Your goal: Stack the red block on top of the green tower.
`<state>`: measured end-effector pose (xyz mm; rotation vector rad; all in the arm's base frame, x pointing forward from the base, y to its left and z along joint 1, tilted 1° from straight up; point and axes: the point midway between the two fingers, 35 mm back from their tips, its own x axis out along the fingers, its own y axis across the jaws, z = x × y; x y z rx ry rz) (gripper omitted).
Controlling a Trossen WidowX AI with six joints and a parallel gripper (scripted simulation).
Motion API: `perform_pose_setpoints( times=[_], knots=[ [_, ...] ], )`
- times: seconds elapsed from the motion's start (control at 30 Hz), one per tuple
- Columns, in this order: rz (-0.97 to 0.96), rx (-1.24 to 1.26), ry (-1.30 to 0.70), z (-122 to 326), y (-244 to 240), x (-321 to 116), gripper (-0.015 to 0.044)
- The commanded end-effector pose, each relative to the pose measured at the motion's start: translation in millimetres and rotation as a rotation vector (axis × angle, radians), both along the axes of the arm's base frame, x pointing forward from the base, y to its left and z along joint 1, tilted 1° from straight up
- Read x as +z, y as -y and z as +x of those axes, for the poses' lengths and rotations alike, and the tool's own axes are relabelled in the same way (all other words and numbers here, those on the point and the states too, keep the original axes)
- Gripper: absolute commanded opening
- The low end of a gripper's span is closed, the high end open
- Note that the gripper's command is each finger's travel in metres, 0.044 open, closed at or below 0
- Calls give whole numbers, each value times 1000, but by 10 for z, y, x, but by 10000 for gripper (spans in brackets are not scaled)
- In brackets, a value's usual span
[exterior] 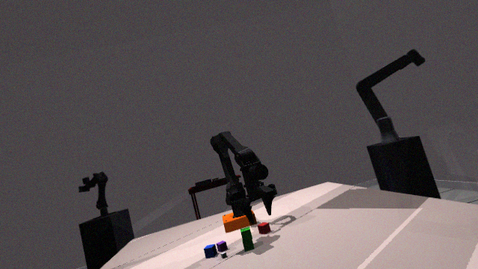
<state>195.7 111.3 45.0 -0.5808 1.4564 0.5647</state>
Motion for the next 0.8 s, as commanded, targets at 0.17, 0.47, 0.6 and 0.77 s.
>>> perform_pose_setpoints(
  times=[0.17,0.47,0.6,0.77],
  knots=[
    [1,-1,-5,-4,-3,-126,440],
    [1,-1,-5,3,-4,-276,440],
    [1,-1,-5,3,-2,-342,440],
    [1,-1,-5,0,1,-423,440]
  ],
)
